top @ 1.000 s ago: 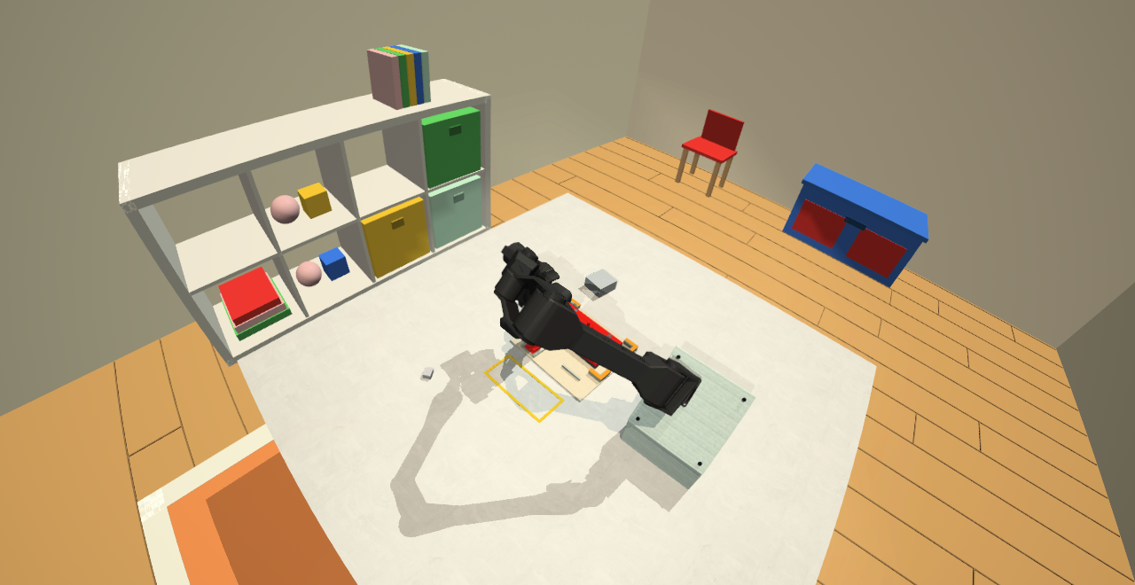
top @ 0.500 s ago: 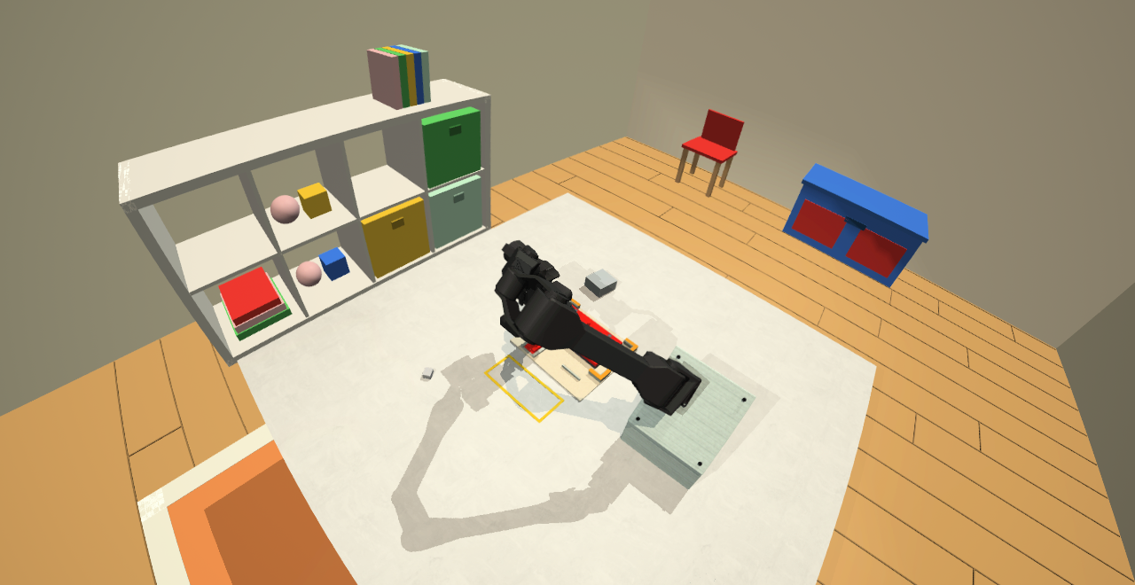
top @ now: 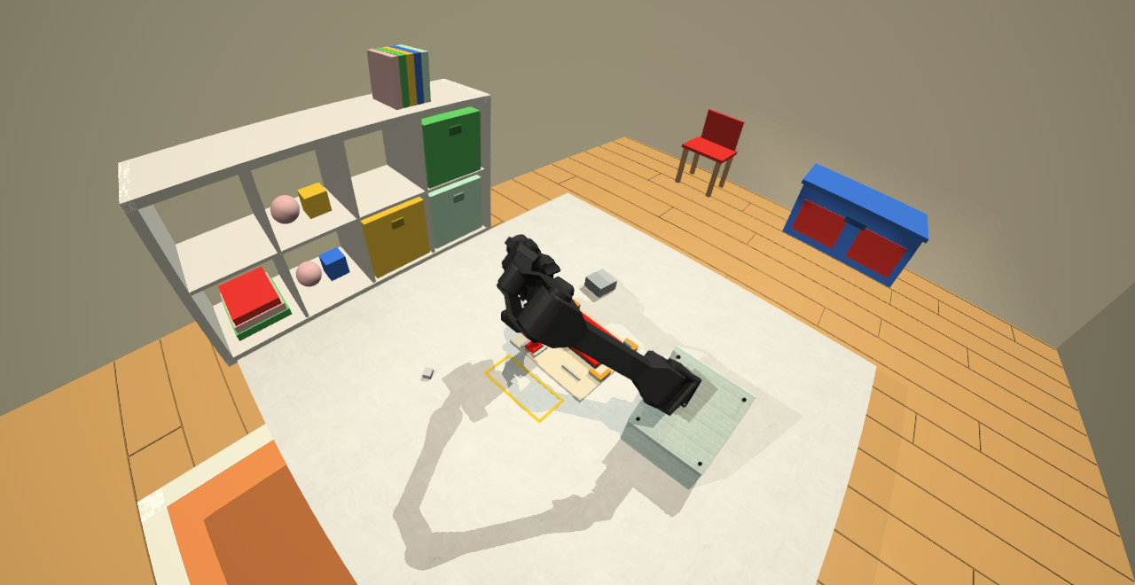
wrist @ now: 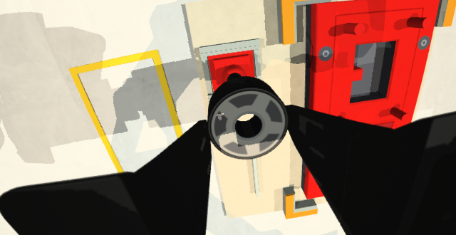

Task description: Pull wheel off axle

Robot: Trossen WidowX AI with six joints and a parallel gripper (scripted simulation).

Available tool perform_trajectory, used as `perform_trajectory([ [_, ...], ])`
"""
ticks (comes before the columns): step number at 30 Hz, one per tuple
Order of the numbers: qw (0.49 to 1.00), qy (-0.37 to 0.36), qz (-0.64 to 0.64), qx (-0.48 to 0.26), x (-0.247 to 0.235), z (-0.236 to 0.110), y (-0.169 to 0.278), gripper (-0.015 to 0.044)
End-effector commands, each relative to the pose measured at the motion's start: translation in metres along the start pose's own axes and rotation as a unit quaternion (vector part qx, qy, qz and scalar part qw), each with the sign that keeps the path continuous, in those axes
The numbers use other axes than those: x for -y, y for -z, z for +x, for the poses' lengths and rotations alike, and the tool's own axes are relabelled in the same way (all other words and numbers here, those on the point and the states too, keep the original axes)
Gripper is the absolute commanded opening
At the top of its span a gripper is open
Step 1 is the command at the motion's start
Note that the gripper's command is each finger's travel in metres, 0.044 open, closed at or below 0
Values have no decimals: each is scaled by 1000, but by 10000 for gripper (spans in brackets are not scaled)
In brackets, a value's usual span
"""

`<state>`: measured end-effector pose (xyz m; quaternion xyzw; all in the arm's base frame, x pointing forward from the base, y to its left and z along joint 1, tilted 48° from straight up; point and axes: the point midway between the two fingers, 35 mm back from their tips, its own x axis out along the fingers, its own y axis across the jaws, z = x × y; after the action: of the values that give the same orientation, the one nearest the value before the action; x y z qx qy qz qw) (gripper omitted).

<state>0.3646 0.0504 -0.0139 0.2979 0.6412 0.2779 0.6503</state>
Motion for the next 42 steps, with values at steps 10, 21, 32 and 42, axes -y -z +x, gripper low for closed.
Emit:
perform_trajectory([
  [10,1000,2,0,6,-17,-17,7,0],
  [21,1000,3,-1,6,-59,-20,28,0],
  [32,1000,1,-2,7,-95,-22,54,0],
  [42,1000,0,-2,7,-103,-11,60,0],
])
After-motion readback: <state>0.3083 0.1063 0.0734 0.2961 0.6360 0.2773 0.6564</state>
